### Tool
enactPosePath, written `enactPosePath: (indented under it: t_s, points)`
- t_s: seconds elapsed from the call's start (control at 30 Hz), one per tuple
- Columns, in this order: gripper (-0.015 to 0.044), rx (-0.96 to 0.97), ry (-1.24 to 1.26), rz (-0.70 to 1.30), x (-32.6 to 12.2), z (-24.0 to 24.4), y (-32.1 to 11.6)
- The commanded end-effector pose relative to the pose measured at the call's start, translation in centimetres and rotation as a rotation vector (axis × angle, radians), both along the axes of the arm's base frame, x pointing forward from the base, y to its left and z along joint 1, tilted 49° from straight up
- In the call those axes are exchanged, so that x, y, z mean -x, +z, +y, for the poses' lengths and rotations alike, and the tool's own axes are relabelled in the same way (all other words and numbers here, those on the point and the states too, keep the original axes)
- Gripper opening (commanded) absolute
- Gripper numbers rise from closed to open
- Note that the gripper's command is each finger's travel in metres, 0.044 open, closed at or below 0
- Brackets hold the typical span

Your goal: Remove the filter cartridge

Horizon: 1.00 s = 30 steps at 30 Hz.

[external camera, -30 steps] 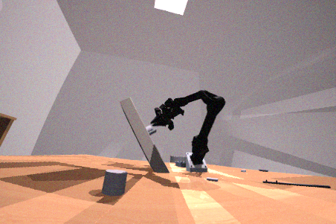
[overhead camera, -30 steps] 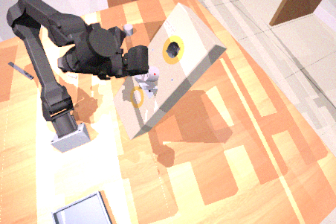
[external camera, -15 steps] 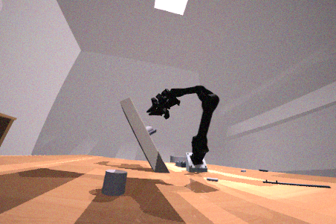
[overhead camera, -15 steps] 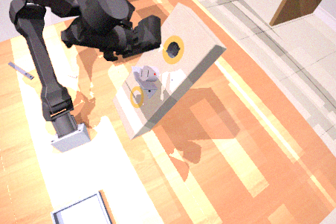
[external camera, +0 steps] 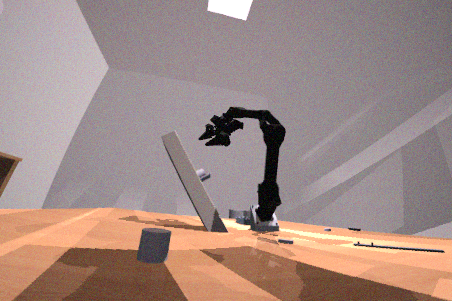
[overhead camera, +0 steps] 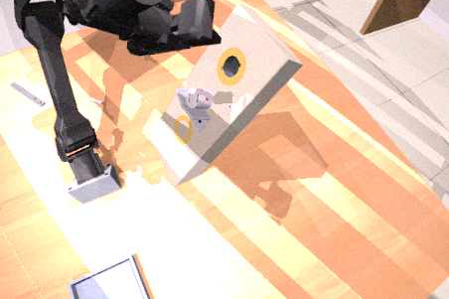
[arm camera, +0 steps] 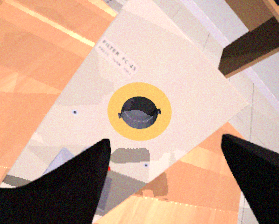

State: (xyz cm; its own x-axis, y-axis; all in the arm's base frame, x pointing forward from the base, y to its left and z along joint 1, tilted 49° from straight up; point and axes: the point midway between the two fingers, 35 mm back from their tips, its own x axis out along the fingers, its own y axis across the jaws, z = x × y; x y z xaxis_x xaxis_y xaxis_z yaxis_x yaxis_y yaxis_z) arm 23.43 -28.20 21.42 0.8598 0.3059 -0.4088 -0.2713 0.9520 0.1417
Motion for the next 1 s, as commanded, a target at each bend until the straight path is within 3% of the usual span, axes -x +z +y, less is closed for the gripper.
enactPosePath:
  t_s: [0.0, 0.07, 0.13, 0.97]
  points:
    - [0.0305, -0.39, -0.05, 0.314, 0.5, 4.3, -4.3]
    - [0.0305, -0.578, -0.092, 0.501, 1.2, 6.9, -6.1]
    - [0.0305, -0.641, -0.108, 0.572, 1.6, 7.9, -6.6]
    - [0.0305, -0.639, -0.11, 0.573, -0.1, 9.3, -8.2]
